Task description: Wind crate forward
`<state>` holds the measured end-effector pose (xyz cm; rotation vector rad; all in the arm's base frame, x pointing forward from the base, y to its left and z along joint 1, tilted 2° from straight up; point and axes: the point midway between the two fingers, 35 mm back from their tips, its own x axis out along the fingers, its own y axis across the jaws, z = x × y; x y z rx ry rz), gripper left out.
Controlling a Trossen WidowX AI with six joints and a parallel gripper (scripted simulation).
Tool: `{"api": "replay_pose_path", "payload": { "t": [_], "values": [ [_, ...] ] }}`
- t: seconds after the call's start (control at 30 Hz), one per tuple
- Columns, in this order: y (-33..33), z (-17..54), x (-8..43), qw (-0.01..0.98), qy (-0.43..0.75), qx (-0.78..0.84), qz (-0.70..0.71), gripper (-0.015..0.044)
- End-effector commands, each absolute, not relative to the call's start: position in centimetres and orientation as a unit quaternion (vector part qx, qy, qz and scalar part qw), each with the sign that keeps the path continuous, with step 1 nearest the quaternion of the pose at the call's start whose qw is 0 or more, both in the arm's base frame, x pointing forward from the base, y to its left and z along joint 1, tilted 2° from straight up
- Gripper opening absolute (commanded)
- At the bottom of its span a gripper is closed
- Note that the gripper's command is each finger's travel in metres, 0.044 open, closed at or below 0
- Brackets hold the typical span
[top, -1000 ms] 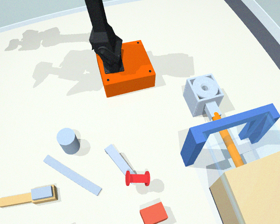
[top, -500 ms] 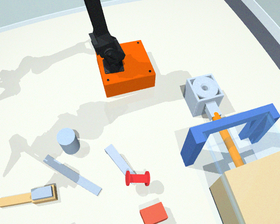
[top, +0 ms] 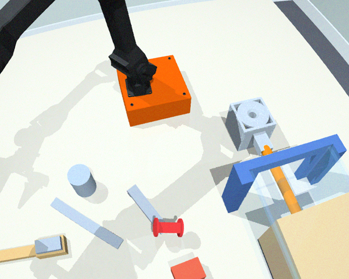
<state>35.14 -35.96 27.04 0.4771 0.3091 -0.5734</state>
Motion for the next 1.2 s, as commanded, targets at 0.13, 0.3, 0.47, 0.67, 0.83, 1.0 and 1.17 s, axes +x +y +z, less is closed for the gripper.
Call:
{"api": "replay_pose_path", "payload": {
  "t": [0.13, 0.3, 0.47, 0.67, 0.83, 1.0, 1.17],
  "values": [
    [-24.6, 19.8, 39.5, 0.906, 0.365, 0.134, -0.164, 0.0440],
    [-16.7, 16.1, 39.5, 0.868, 0.490, 0.042, -0.060, 0.0440],
    [-9.2, 13.4, 37.2, 0.797, 0.596, -0.070, 0.064, 0.0440],
    [-3.6, 12.1, 33.7, 0.703, 0.664, -0.177, 0.183, 0.0440],
    [-3.6, 12.1, 33.7, 0.703, 0.664, -0.177, 0.183, 0.0440],
    [-3.1, 12.1, 33.6, 0.703, 0.664, -0.177, 0.184, 0.0440],
    [-2.9, 8.3, 34.0, 0.703, 0.664, -0.177, 0.184, 0.0440]
  ]
}}
